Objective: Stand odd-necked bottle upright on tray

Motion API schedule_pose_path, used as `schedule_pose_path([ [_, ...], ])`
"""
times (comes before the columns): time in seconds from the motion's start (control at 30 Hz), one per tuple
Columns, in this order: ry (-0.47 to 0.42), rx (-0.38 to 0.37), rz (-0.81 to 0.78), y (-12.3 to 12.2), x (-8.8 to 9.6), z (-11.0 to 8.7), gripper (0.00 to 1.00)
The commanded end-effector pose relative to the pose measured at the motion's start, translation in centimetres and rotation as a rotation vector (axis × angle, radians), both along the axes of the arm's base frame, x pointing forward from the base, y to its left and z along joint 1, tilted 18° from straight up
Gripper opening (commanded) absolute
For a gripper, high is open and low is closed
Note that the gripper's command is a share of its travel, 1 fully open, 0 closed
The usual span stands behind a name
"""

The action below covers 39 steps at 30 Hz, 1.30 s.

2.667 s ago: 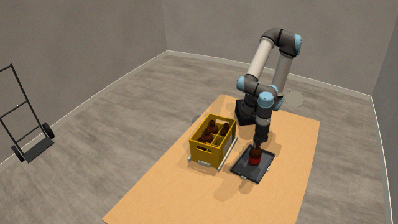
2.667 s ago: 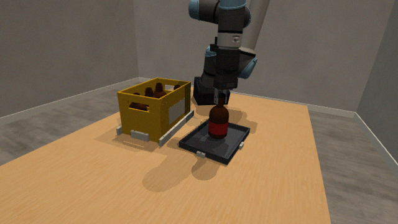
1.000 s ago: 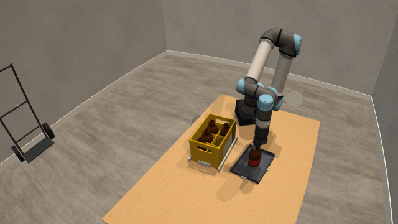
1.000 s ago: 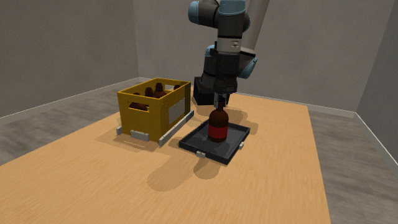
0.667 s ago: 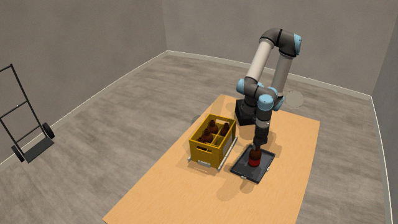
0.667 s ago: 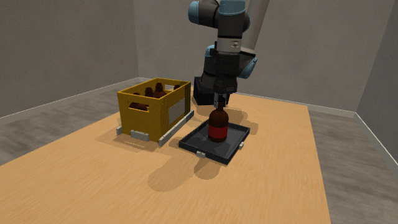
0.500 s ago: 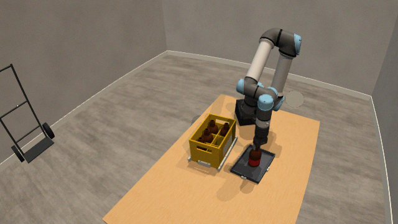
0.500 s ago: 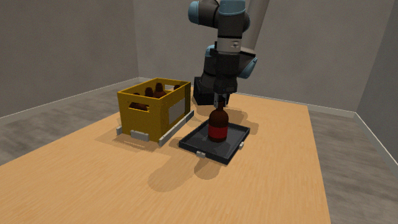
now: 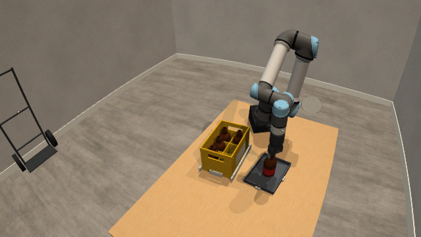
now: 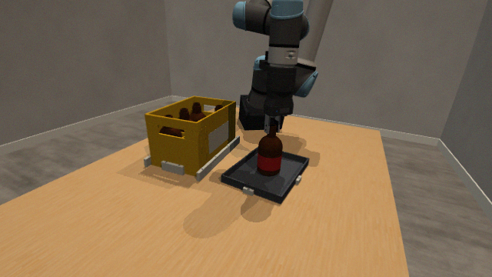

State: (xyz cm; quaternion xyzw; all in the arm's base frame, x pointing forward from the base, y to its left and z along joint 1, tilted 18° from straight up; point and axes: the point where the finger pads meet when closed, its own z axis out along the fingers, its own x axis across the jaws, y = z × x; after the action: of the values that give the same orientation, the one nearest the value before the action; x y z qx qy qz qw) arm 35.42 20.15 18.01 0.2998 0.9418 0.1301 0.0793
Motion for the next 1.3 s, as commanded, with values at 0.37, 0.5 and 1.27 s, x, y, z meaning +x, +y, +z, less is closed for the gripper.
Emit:
schedule_pose_path([
  [0.37, -0.001, 0.000, 0.000, 0.00, 0.03, 0.05, 1.00],
  [0.5, -0.001, 0.000, 0.000, 0.00, 0.03, 0.05, 1.00],
  [1.27, -0.001, 0.000, 0.000, 0.00, 0.03, 0.05, 1.00],
])
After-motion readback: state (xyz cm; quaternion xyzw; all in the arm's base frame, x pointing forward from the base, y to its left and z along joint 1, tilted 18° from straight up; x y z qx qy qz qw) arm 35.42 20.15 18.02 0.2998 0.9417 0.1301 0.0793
